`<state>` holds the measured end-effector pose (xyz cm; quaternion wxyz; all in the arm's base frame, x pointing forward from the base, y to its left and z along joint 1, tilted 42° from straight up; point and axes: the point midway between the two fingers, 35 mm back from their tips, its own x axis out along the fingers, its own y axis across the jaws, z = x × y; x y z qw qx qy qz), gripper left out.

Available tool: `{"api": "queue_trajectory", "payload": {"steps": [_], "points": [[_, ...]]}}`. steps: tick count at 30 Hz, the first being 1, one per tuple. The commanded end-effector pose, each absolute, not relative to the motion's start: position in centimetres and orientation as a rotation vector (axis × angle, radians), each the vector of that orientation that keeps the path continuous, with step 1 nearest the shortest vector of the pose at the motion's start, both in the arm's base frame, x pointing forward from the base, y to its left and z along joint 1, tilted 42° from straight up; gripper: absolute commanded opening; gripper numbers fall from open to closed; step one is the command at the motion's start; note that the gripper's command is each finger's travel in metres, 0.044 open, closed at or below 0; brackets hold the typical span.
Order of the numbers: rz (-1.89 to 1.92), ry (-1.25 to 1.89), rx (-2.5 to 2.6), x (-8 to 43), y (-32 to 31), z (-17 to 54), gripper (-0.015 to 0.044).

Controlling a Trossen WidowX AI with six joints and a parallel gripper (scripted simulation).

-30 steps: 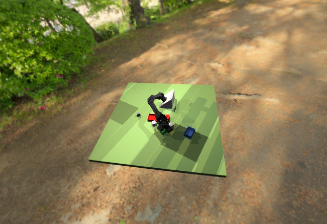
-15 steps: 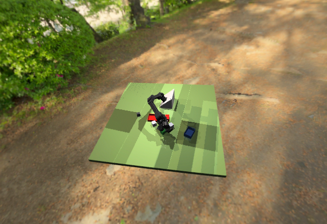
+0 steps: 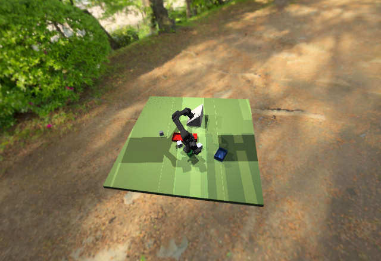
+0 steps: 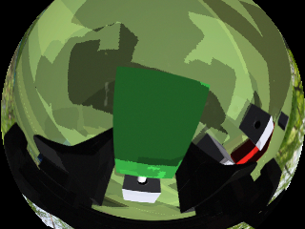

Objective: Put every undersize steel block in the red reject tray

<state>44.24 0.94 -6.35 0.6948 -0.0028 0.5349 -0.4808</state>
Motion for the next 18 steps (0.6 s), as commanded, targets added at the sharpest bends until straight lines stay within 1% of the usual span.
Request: {"api": "queue_trajectory", "payload": {"steps": [1, 18], "points": [[-1.072, 1.185, -0.007, 44.30, 1.09, -6.24, 0.0000], [-1.072, 1.185, -0.007, 43.96, 0.67, -6.27, 0.0000]]}}
